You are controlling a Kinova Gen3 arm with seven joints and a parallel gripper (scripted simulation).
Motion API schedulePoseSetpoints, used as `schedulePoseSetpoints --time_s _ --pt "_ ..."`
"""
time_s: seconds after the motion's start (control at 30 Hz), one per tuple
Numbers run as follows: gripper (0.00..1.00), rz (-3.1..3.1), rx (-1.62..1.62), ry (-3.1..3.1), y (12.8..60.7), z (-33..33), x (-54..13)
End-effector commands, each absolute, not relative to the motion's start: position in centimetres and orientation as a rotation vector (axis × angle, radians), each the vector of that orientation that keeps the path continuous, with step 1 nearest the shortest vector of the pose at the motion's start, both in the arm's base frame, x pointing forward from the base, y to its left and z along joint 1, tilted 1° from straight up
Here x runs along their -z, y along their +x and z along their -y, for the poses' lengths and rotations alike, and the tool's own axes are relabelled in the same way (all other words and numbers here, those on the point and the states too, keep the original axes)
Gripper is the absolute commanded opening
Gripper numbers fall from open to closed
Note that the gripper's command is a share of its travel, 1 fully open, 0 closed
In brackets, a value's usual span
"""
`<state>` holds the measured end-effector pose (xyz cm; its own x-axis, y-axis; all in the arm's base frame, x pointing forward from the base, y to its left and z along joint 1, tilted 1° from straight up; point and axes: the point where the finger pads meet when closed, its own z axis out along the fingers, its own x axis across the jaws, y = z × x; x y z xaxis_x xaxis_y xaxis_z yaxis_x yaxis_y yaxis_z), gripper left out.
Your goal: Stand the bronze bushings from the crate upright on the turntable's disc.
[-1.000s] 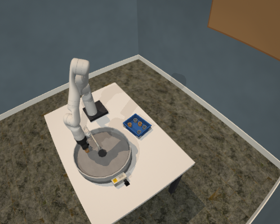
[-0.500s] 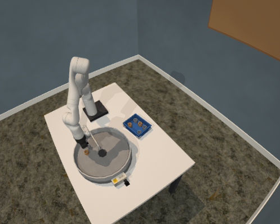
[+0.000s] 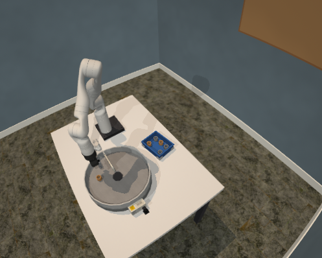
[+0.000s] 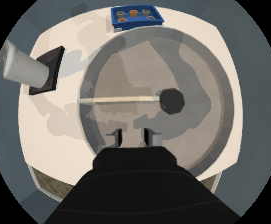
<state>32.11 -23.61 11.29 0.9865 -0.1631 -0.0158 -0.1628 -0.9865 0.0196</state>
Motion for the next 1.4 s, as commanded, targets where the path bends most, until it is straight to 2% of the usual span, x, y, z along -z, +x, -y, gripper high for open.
schedulePoseSetpoints --time_s 0.0,1.37 --pt "0.78 0.247 0.009 3.111 32.5 23.55 -11.83" --pt "0.76 0.247 0.009 3.111 32.6 23.1 -11.82"
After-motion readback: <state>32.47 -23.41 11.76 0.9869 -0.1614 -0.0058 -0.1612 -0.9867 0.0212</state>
